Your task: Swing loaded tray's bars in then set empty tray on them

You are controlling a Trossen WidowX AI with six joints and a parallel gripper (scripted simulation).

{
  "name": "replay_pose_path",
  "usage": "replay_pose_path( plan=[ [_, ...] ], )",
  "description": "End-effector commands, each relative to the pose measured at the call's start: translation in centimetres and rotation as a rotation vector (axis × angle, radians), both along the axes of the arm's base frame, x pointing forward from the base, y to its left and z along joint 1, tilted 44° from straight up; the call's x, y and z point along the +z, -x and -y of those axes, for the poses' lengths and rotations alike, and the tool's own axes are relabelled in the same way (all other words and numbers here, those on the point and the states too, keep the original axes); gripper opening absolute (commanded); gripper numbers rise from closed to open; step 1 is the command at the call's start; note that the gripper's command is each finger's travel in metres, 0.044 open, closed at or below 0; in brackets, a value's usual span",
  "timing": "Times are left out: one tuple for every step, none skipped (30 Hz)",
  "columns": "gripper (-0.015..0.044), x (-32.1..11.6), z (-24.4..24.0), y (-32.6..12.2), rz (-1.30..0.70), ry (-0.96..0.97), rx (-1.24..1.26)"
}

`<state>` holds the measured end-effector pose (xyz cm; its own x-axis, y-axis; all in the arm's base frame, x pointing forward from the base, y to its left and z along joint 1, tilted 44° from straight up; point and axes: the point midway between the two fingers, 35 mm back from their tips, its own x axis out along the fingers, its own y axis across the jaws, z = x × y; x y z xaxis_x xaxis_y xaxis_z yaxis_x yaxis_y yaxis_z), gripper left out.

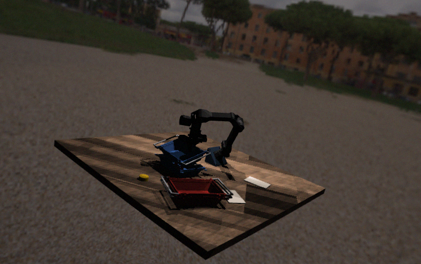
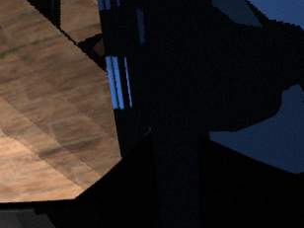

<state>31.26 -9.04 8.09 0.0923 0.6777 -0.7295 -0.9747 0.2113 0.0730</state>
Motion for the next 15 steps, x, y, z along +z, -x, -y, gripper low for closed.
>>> replay_pose_path(
  plan=[
    [0.0000,-0.31,-0.38,0.37,-0.020,-0.007,0.007],
    [0.0000,-0.31,-0.38,0.37,-0.020,-0.007,0.007],
    [0.0000,-0.31,-0.38,0.37,-0.020,-0.007,0.007],
    [0.0000,-0.31,-0.38,0.37,-0.020,-0.007,0.007],
    [0.0000,-0.31,-0.38,0.37,-0.020,-0.007,0.007],
    [0.0000,-0.31,-0.38,0.37,-0.020,-0.007,0.007],
    [0.0000,-0.31,-0.38,0.37,-0.020,-0.007,0.007],
    [0.0000,-0.31,-0.38,0.37,-0.020,-0.007,0.007],
    [0.0000,-0.02,-0.02,0.02,-0.001,0.000,0.000],
    [0.0000,-0.06,-0.05,0.05,-0.001,0.000,0.000],
    [0.0000,-0.11,-0.11,0.09,-0.003,-0.001,0.001],
    [0.0000,-0.18,-0.17,0.15,-0.004,-0.001,0.002],
    [0.0000,-0.26,-0.24,0.21,-0.006,-0.002,0.002],
    [0.0000,-0.35,-0.33,0.29,-0.008,-0.003,0.003],
    [0.0000,-0.45,-0.42,0.38,-0.010,-0.004,0.004]
  ],
)
